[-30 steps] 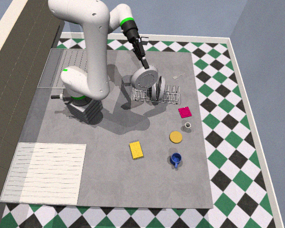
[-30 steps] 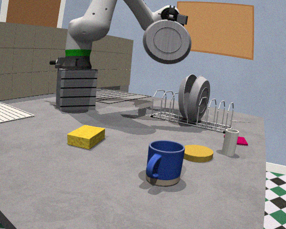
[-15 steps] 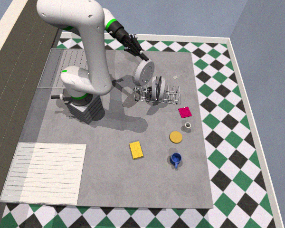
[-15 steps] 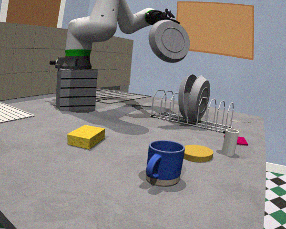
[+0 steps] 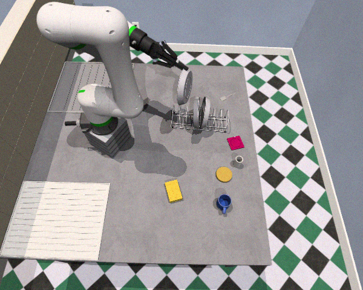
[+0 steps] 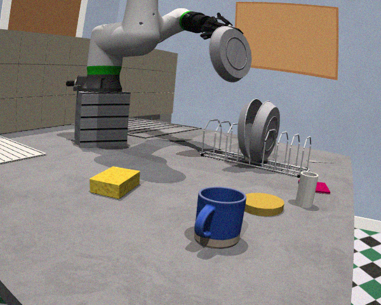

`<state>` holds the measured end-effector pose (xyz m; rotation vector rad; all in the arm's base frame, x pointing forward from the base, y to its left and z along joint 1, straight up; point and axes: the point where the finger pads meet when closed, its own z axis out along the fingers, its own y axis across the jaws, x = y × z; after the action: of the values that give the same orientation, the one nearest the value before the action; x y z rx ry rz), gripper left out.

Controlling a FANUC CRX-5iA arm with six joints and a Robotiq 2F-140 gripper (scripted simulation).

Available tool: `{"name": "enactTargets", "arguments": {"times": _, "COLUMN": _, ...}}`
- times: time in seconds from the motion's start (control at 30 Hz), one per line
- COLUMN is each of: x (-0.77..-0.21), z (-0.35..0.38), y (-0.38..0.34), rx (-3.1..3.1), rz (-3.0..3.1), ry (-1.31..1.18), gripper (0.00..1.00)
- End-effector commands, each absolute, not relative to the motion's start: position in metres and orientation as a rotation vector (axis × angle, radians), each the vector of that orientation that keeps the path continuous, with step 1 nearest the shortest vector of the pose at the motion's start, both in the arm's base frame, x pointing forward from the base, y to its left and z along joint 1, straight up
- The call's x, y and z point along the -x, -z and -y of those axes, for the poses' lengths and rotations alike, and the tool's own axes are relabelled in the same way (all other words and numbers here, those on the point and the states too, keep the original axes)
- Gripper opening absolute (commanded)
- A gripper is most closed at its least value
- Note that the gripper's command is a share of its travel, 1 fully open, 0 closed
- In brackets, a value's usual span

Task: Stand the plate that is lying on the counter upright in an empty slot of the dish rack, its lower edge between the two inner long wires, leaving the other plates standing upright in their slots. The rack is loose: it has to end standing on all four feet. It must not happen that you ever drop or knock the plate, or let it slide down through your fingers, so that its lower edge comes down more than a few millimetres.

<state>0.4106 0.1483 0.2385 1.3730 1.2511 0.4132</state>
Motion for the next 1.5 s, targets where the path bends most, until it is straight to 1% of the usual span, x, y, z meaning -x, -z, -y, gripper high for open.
{"name": "enactTargets", "arguments": {"times": 0.0, "x": -0.41, "z": -0.156, "y": -0.24, "rx": -1.324, "rz": -1.32, "ry": -0.433, "gripper": 0.1}}
{"name": "enactTargets", "arguments": {"times": 0.53, "x": -0.409, "z": -0.172, "y": -0.24, "rx": -1.215, "rz": -1.449, "ry": -0.467, "gripper": 0.1}}
{"name": "enactTargets", "arguments": {"times": 1.47, "x": -0.409, "z": -0.175, "y": -0.241, "rx": -1.187, "rz": -1.479, "ry": -0.475, "gripper": 0.1}}
